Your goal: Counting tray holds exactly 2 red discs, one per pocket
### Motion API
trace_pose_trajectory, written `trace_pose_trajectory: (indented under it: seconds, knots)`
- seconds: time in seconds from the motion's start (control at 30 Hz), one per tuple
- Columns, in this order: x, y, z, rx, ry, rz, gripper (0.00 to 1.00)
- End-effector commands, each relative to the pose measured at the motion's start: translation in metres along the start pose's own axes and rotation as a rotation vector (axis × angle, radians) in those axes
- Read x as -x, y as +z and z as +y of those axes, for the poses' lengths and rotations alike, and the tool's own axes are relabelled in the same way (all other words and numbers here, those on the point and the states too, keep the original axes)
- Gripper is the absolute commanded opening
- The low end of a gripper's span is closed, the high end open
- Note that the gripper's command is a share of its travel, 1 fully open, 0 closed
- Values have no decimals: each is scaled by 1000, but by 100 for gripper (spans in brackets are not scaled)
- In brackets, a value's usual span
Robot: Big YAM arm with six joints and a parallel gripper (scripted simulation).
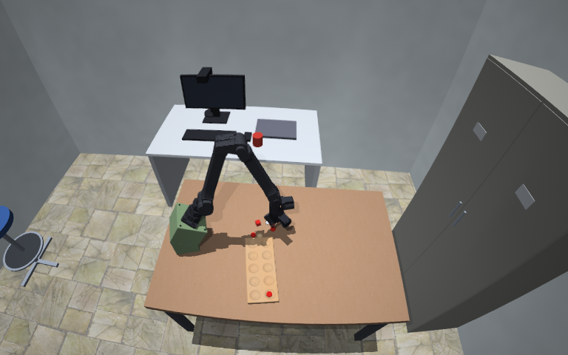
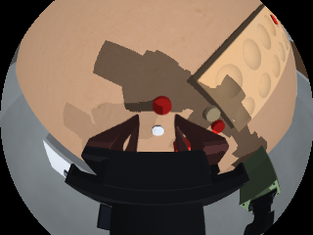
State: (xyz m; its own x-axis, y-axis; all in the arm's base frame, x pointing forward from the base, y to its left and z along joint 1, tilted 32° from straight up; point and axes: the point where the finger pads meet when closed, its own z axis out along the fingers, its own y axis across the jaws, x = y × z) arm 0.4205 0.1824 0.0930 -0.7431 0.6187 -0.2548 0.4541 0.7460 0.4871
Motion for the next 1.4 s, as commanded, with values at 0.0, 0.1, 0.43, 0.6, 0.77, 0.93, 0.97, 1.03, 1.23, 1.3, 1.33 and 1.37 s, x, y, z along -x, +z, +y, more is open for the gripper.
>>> trace_pose_trajectory:
  seconds: [0.0, 0.1, 0.43, 0.6, 0.77, 0.93, 0.97, 1.03, 1.23, 1.3, 1.33, 1.37]
  knots:
    - [-6, 14, -5, -16, 2, 9, 45]
    - [-5, 18, -3, -13, 1, 7, 45]
    - [-1, 27, 4, -1, 1, 0, 45]
    - [1, 31, 6, 4, 1, -3, 45]
    - [1, 34, 8, 6, 0, -5, 45]
    - [2, 37, 8, 7, 1, -5, 45]
    - [1, 38, 8, 5, 1, -4, 45]
    - [1, 39, 8, 5, 1, -4, 45]
    - [1, 41, 7, 5, 1, -4, 45]
    - [1, 41, 7, 4, 1, -3, 45]
    - [1, 41, 7, 4, 1, -3, 45]
    - [1, 41, 6, 1, 1, -2, 45]
